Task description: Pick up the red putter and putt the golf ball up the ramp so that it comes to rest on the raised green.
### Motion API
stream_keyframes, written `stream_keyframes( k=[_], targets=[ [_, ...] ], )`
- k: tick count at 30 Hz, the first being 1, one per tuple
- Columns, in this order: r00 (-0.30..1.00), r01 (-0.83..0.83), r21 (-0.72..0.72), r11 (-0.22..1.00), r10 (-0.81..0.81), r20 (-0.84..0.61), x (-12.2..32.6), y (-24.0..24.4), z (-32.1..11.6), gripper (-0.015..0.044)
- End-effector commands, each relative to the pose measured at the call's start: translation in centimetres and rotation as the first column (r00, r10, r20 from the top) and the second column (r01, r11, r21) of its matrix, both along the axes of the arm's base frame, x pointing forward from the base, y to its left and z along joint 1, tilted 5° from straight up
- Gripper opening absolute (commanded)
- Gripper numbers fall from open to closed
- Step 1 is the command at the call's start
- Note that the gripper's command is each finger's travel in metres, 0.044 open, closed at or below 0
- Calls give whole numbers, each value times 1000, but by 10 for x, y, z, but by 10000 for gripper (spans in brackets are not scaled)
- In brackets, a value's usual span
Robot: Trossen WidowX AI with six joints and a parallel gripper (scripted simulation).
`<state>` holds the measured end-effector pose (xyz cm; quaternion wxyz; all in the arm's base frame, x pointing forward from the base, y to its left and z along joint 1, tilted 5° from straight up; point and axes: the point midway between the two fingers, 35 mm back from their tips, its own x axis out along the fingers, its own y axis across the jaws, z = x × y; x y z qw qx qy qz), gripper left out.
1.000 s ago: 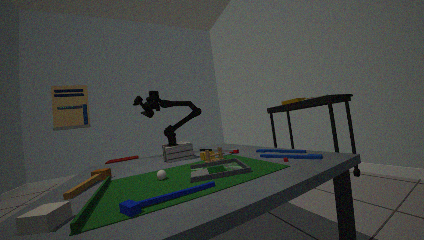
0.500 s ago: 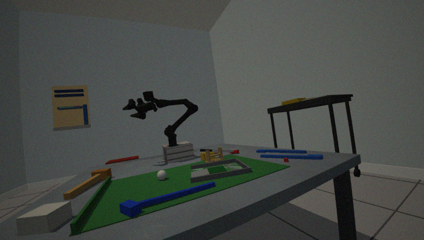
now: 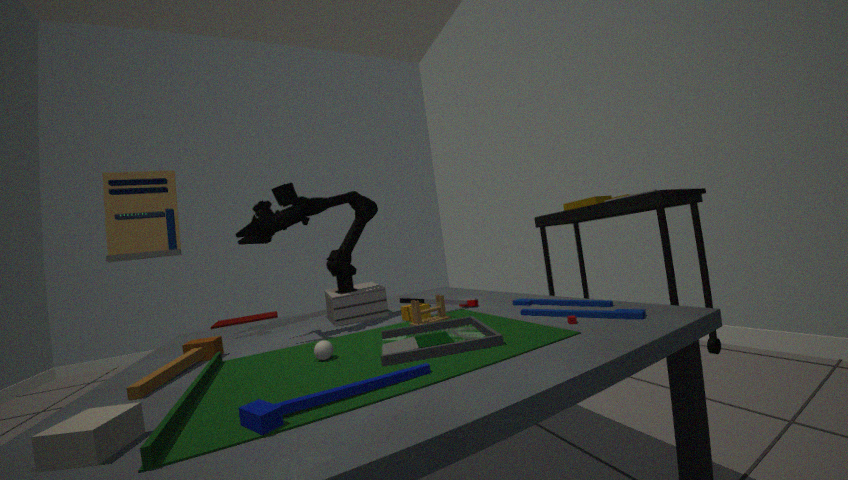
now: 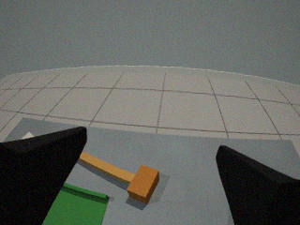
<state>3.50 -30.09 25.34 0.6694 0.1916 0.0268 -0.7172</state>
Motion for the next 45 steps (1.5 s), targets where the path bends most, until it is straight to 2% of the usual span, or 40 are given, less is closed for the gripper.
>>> stream_keyframes(
  k=[1, 6, 12, 18, 24, 29, 33, 39, 45],
  targets=[
    [972, -214, 62, 975, 219, -89, 53, -1, -12, 440],
    [885, -421, 137, 897, 439, -156, 110, 11, -30, 440],
    [706, -635, 229, 738, 674, -218, 175, 41, -52, 440],
    [381, -820, 331, 467, 877, -293, 242, 95, -78, 440],
    [9, -892, 425, 154, 946, -324, 293, 167, -105, 440],
    [-277, -867, 489, -97, 910, -310, 320, 235, -127, 440],
    [-487, -798, 534, -280, 820, -299, 330, 292, -144, 440],
    [-744, -638, 592, -492, 592, -309, 328, 371, -169, 440],
    [-912, -409, 648, -643, 289, -289, 307, 445, -195, 440]
  ],
)
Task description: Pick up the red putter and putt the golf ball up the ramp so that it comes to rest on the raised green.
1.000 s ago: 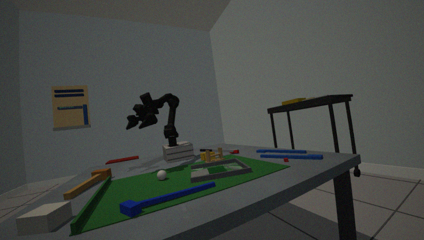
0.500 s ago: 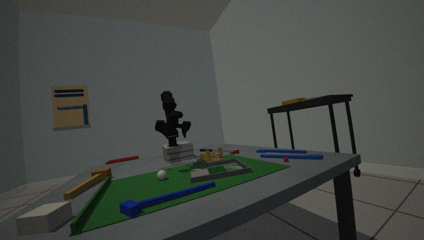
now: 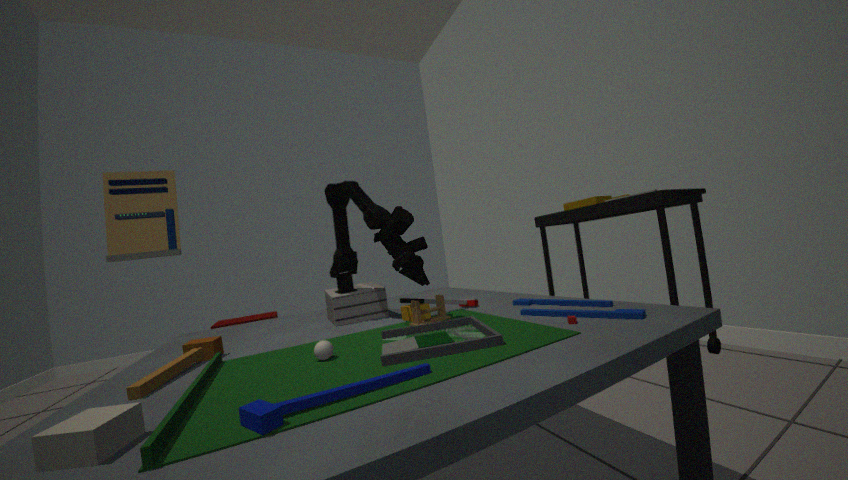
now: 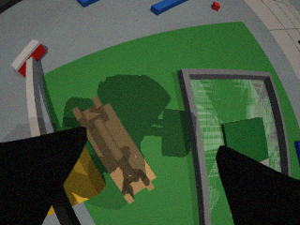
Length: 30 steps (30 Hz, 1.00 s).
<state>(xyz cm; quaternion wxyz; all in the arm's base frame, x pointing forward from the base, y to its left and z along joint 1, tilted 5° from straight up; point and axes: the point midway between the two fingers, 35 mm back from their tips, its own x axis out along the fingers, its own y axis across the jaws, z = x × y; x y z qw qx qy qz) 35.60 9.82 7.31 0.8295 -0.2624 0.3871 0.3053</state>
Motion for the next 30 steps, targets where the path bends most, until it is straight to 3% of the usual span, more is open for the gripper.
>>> stream_keyframes(
  k=[1, 10, 30],
  targets=[
    [962, -272, -30, 962, 271, -41, -19, 57, -19, 440],
    [814, -572, -6, 820, 566, -132, -68, 122, -59, 440],
    [809, -577, -3, 817, 572, -134, -67, 136, -83, 440]
  ],
)
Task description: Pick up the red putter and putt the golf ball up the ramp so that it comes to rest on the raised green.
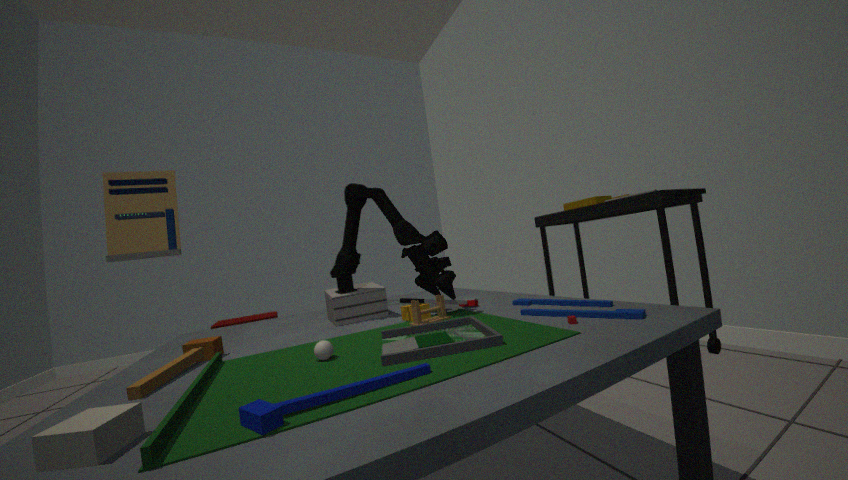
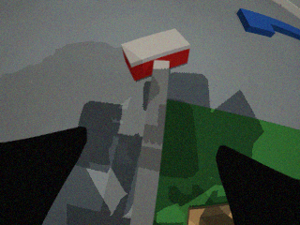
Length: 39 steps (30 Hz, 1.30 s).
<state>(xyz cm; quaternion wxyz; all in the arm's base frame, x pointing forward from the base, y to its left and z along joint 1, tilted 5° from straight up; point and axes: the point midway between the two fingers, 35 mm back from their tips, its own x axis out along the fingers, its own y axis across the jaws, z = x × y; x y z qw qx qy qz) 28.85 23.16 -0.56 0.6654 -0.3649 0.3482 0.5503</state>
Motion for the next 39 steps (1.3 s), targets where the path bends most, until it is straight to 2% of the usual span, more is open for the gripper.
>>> stream_keyframes(
  k=[1, 30, 39],
  targets=[
    [1000, 2, 0, 1000, -2, 2, 1, 4, -7, 440],
    [1000, 2, 1, 1000, -2, 2, 7, 24, -42, 440],
    [1000, -1, -1, 1000, 1, -5, 4, 21, -41, 204]
  ],
)
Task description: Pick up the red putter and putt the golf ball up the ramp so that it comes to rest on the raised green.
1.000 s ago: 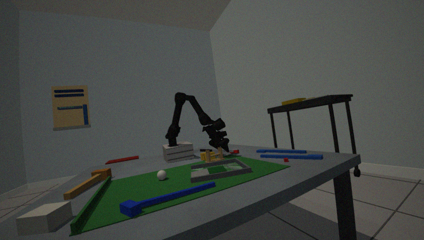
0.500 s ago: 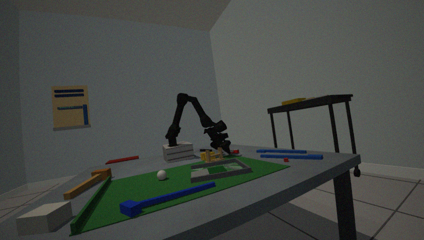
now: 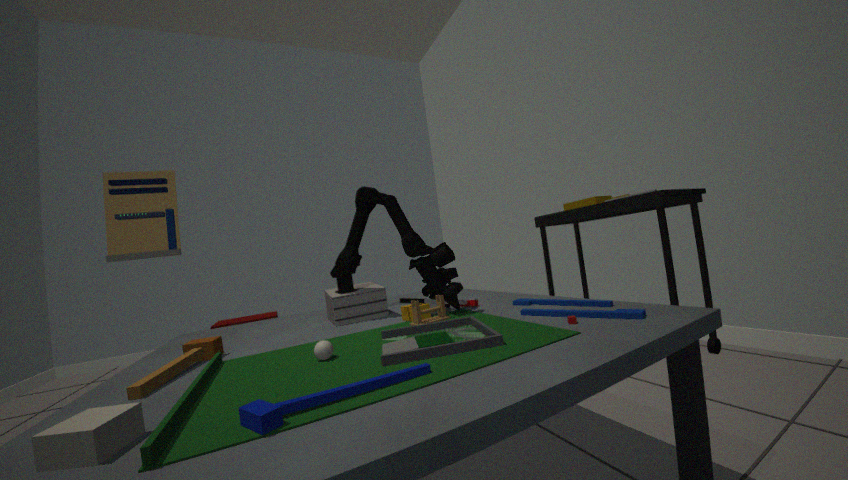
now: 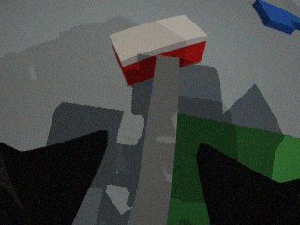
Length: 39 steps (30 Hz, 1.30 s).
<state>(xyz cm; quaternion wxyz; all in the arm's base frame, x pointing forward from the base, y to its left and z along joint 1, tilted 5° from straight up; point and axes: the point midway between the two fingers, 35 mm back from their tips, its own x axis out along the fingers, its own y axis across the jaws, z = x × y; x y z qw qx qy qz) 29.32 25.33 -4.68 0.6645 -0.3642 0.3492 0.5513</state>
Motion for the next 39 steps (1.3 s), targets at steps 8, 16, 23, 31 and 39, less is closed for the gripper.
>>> stream_keyframes(
  k=[8, 16, 23, 31, 39],
  targets=[
    [1000, 0, -1, 1000, 0, -1, 0, 0, 0, 33],
    [1000, 0, -1, 1000, 0, -1, 0, 0, 5, 0],
    [1000, 0, 1, 1000, 0, 1, 0, 3, 43, 0],
    [1000, 1, 2, 1000, -1, 2, -7, 3, 92, 0],
    [1000, 10, 0, 1000, -10, 10, -4, -2, 91, 0]
  ],
)
